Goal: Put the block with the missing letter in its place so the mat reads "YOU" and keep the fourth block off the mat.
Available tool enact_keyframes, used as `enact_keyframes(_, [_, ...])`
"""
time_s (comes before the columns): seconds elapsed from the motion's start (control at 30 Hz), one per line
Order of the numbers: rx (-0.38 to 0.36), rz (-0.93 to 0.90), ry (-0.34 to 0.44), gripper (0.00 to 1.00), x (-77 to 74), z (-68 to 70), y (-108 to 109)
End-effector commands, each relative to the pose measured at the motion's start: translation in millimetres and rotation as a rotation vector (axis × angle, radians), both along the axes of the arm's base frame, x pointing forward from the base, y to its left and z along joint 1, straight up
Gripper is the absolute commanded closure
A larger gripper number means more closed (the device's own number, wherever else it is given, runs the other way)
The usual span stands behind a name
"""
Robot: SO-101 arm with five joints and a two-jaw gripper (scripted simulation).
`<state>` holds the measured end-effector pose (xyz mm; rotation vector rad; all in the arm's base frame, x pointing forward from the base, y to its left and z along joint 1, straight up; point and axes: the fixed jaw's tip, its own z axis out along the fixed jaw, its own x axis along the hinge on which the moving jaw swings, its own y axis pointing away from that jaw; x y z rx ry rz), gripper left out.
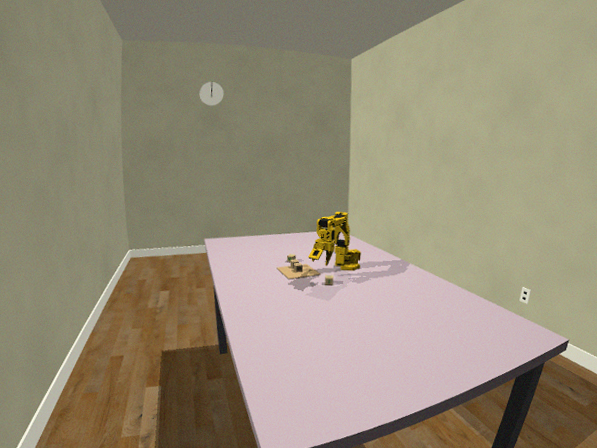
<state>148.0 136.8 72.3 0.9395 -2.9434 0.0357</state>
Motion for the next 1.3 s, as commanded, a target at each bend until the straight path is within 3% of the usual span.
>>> enact_keyframes(0.0, [0.078,-0.126,-0.101,0.65,24.6,20.4,-13])
enact_keyframes(0.3, [0.064,-0.439,-0.117,0.65,52.9,21.7,-73])
enact_keyframes(0.63, [0.055,-0.615,-0.126,0.65,60.2,22.5,-109])
enact_keyframes(1.27, [0.053,-0.651,-0.128,0.65,60.9,22.6,-117])
